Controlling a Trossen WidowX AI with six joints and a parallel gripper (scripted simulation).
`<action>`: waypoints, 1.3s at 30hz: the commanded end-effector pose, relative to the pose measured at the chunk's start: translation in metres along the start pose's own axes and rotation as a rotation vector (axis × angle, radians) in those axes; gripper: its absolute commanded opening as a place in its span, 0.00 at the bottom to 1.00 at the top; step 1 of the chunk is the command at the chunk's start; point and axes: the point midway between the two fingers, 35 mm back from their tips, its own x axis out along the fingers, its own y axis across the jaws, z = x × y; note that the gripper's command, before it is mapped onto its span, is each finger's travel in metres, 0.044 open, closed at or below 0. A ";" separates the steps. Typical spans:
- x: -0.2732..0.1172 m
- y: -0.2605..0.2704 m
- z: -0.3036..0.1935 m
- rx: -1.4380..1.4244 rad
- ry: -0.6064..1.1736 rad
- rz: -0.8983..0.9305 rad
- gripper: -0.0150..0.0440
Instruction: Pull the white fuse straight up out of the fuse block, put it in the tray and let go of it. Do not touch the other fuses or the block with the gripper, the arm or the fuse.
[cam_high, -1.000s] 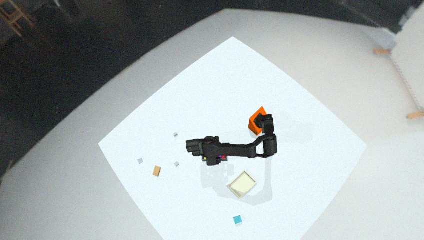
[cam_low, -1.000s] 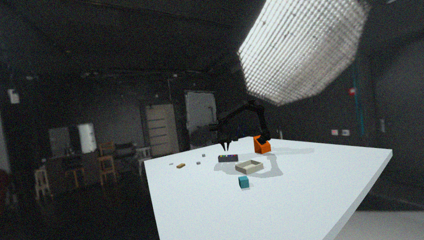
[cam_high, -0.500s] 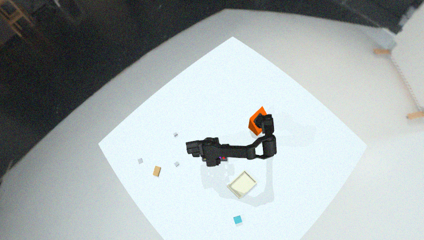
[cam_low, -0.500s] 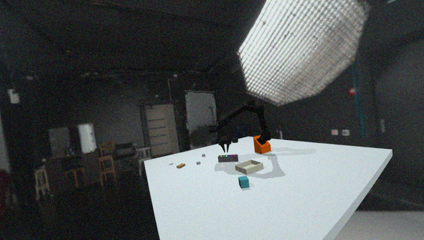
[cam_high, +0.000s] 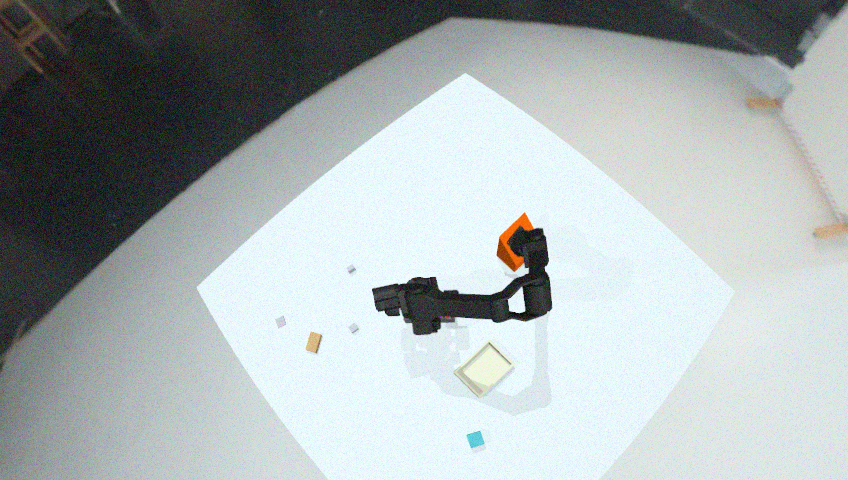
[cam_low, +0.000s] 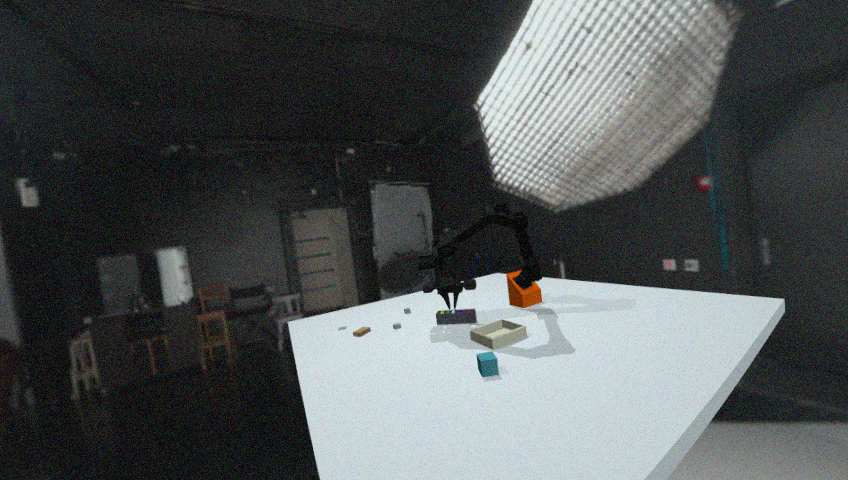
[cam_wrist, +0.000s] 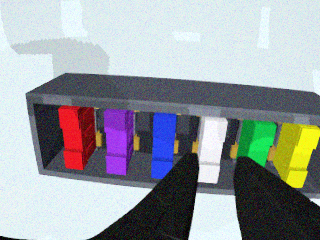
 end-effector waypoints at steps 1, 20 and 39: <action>0.004 0.001 -0.001 0.009 -0.003 0.005 0.38; 0.015 0.001 -0.001 0.008 -0.003 0.005 0.38; 0.013 0.000 0.000 0.002 0.000 0.003 0.25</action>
